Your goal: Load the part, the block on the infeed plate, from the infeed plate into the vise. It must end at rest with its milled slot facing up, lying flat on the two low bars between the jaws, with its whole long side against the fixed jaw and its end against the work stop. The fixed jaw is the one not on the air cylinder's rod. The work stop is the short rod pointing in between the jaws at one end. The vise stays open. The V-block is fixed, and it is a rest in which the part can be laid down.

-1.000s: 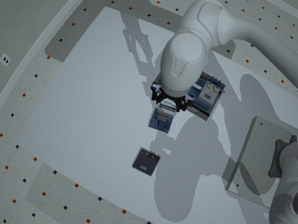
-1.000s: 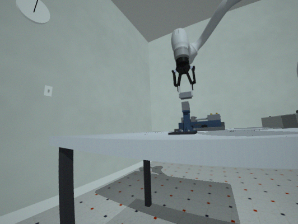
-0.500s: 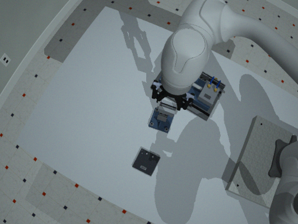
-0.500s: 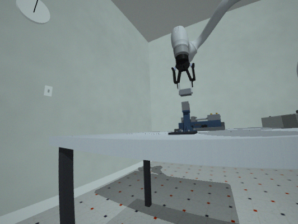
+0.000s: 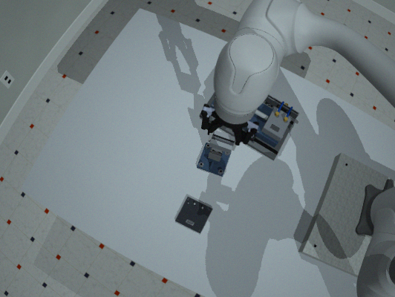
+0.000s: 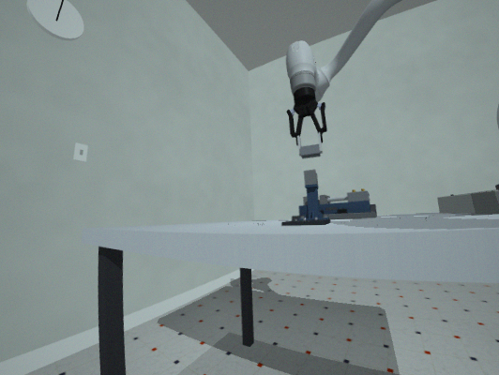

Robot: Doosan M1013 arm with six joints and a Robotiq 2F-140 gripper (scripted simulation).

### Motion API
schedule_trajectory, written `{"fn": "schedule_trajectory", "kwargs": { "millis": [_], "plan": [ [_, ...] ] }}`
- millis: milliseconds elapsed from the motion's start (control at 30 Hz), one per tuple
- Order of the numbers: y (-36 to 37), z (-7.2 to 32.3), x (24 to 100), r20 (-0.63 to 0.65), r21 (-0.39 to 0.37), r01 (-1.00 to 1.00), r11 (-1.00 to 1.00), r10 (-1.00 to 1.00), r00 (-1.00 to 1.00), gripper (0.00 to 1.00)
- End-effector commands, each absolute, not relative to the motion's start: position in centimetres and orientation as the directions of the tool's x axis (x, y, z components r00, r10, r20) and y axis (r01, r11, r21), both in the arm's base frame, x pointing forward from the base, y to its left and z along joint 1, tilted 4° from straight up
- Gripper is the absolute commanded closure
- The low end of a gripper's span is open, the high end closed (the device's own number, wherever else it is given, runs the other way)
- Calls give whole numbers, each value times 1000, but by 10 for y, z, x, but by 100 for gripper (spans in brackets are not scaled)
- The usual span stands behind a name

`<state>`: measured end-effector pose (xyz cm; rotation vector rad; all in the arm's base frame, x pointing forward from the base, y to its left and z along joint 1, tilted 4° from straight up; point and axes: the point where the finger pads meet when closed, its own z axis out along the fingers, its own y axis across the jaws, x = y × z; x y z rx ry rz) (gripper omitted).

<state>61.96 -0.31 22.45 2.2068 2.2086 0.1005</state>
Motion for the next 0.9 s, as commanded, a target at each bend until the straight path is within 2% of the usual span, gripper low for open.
{"fn": "schedule_trajectory", "kwargs": {
  "millis": [0, 867],
  "plan": [
    [-6, 230, 620, 25, 59, 998, -4, 1000, 2, 100],
    [-12, 231, 621, 22, 60, 998, 36, 999, -37, 100]
  ]
}}
